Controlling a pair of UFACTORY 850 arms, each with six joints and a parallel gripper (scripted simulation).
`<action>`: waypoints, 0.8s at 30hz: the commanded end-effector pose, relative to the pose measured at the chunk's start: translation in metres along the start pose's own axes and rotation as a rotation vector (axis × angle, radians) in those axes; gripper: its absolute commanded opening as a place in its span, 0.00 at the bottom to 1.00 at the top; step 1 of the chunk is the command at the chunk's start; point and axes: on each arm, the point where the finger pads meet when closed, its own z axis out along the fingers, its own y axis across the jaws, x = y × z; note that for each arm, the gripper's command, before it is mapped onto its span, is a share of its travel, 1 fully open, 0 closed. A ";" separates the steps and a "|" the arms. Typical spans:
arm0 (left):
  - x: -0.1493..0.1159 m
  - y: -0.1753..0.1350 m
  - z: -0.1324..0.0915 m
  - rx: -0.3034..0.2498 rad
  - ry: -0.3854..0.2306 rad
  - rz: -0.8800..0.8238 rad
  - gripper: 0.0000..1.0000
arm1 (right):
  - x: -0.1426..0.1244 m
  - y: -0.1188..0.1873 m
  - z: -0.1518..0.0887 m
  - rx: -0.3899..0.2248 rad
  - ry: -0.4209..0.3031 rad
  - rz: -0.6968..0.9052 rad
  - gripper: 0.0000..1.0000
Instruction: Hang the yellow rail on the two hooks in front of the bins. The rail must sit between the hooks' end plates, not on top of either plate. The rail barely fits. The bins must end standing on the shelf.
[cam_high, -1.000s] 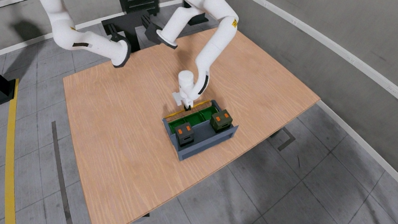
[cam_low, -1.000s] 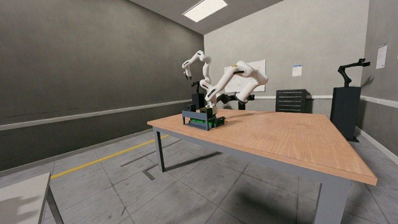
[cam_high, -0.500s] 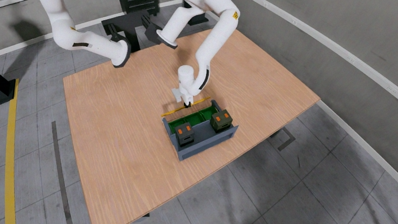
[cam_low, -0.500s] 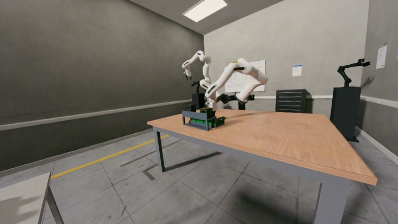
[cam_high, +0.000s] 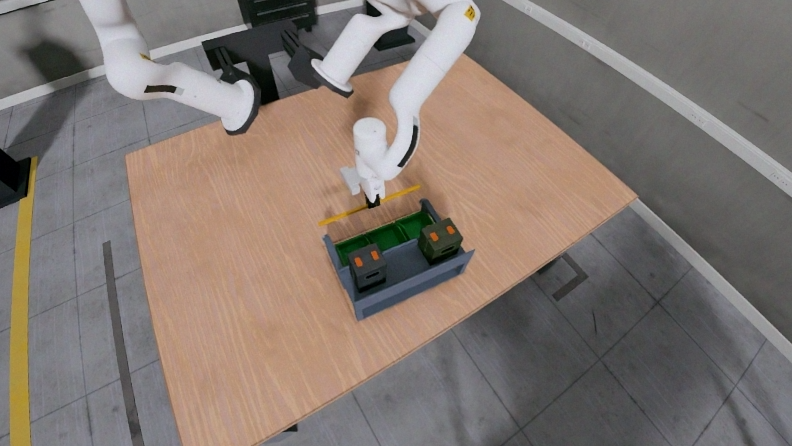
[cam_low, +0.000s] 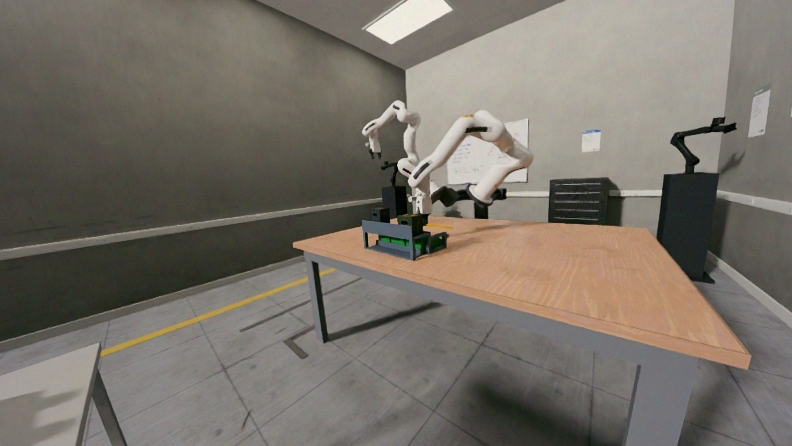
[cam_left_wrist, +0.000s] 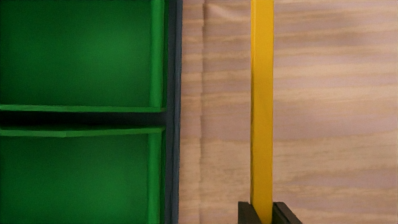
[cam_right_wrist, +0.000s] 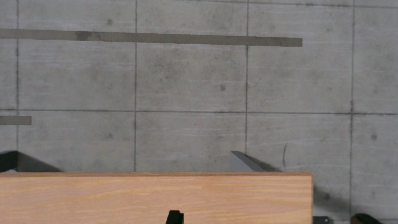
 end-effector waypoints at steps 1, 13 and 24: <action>0.000 -0.001 -0.011 0.001 0.000 0.000 0.00 | 0.000 0.000 -0.001 0.000 0.002 0.000 1.00; 0.000 -0.001 -0.018 0.001 0.000 0.000 0.00 | 0.000 0.000 -0.001 0.000 0.002 0.000 1.00; 0.000 -0.001 -0.019 0.001 0.000 0.000 0.00 | 0.000 0.000 -0.001 0.000 0.002 0.000 1.00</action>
